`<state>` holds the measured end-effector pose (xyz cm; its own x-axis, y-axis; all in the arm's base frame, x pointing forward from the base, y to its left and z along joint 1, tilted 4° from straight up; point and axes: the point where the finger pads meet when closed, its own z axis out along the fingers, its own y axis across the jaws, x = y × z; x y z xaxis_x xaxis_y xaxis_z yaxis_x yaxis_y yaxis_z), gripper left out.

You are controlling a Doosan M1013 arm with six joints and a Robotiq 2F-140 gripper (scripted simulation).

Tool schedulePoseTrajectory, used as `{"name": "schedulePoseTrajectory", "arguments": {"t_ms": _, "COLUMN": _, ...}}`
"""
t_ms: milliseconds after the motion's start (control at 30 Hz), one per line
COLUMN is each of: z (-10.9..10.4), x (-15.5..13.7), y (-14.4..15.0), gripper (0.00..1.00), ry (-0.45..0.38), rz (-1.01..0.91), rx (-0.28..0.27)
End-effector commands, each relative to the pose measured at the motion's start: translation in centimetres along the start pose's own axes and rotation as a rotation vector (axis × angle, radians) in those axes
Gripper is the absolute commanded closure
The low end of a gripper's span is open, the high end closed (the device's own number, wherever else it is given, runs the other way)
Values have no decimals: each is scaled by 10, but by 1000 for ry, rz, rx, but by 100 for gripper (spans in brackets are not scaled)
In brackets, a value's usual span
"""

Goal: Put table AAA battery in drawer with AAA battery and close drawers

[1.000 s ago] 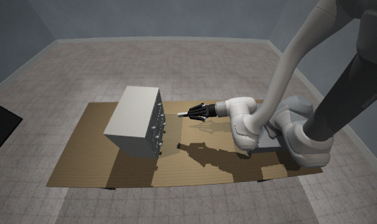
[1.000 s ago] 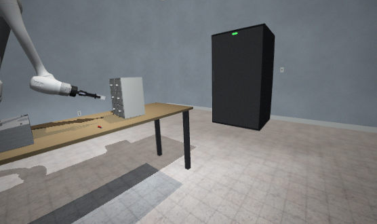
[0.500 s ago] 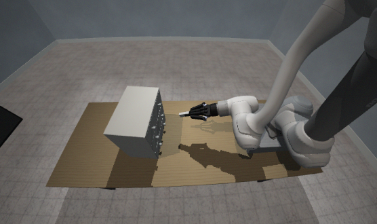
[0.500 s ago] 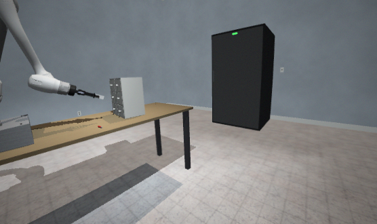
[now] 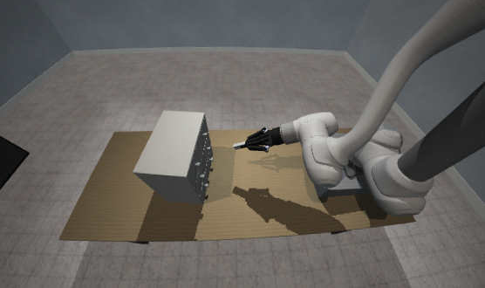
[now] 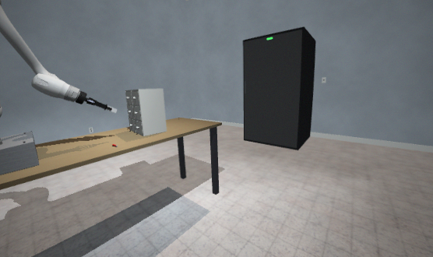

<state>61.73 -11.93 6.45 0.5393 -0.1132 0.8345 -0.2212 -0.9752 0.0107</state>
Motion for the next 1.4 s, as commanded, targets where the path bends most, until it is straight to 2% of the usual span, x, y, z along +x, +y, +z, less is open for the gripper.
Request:
{"name": "schedulePoseTrajectory", "arguments": {"t_ms": 0, "z": -12, "x": 4, "y": 0, "gripper": 100, "ry": -126, "rz": 0, "rx": 1}}
{"name": "schedulePoseTrajectory", "arguments": {"t_ms": 200, "z": -29, "x": 8, "y": 0, "gripper": 100, "ry": -275, "rz": 0, "rx": 1}}
{"name": "schedulePoseTrajectory", "arguments": {"t_ms": 400, "z": -32, "x": 9, "y": 3, "gripper": 100, "ry": -303, "rz": -1, "rx": -10}}
{"name": "schedulePoseTrajectory", "arguments": {"t_ms": 567, "z": -38, "x": 11, "y": -1, "gripper": 100, "ry": -356, "rz": 1, "rx": 4}}
{"name": "schedulePoseTrajectory", "arguments": {"t_ms": 800, "z": -66, "x": 18, "y": 0, "gripper": 100, "ry": -600, "rz": 0, "rx": 1}}
{"name": "schedulePoseTrajectory", "arguments": {"t_ms": 867, "z": -66, "x": 18, "y": 0, "gripper": 100, "ry": -600, "rz": 0, "rx": 1}}
{"name": "schedulePoseTrajectory", "arguments": {"t_ms": 1133, "z": -95, "x": 26, "y": 0, "gripper": 100, "ry": -860, "rz": 0, "rx": 1}}
{"name": "schedulePoseTrajectory", "arguments": {"t_ms": 1367, "z": -111, "x": 30, "y": 0, "gripper": 100, "ry": -1004, "rz": 0, "rx": 1}}
